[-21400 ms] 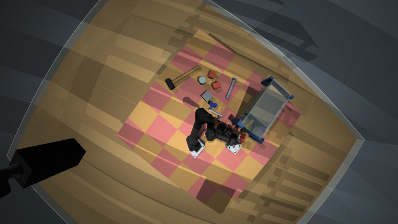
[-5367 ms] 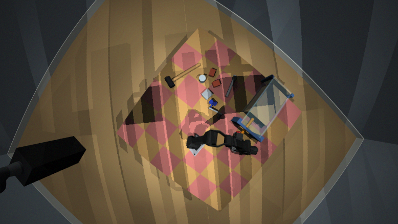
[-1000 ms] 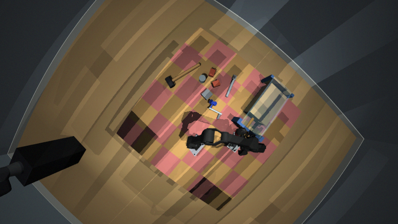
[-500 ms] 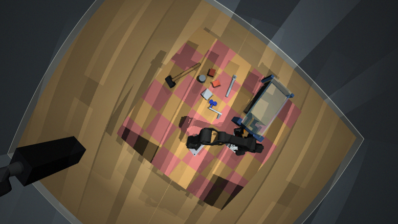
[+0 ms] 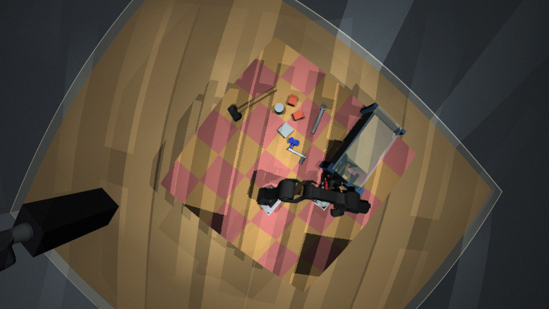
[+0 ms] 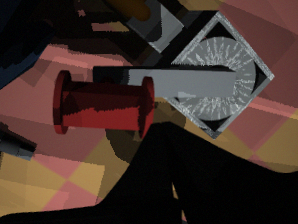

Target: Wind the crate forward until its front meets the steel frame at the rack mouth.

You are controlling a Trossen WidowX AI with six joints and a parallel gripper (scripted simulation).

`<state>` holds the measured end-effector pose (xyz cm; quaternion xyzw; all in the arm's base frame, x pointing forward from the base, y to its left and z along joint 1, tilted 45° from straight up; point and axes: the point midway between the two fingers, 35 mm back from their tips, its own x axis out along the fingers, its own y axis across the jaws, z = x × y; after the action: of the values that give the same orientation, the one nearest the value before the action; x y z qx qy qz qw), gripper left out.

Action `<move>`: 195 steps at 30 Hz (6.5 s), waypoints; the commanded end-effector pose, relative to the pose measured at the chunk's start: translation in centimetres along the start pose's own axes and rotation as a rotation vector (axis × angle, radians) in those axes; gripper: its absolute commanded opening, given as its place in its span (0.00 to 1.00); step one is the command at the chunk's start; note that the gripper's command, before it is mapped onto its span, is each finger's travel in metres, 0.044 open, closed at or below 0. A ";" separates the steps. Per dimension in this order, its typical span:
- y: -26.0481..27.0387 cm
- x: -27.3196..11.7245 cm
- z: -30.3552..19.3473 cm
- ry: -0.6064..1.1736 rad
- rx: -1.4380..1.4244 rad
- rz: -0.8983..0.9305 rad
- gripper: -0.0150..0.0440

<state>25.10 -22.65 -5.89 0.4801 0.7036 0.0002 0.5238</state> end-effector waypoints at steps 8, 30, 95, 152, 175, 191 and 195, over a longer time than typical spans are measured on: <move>0.0 2.3 0.7 0.017 0.007 0.005 0.25; 0.4 2.9 -1.4 0.018 0.008 0.006 0.25; 0.5 2.8 -2.7 0.019 0.008 0.006 0.25; 2.9 4.0 -1.0 -0.414 0.011 0.006 1.00; 2.8 6.7 -1.3 -0.413 0.007 0.002 0.87; 2.8 6.7 -1.3 -0.413 0.007 0.002 0.49; 2.8 6.7 -1.3 -0.413 0.007 0.002 0.31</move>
<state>26.16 -15.86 -8.78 0.4743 0.5794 -0.0983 0.6554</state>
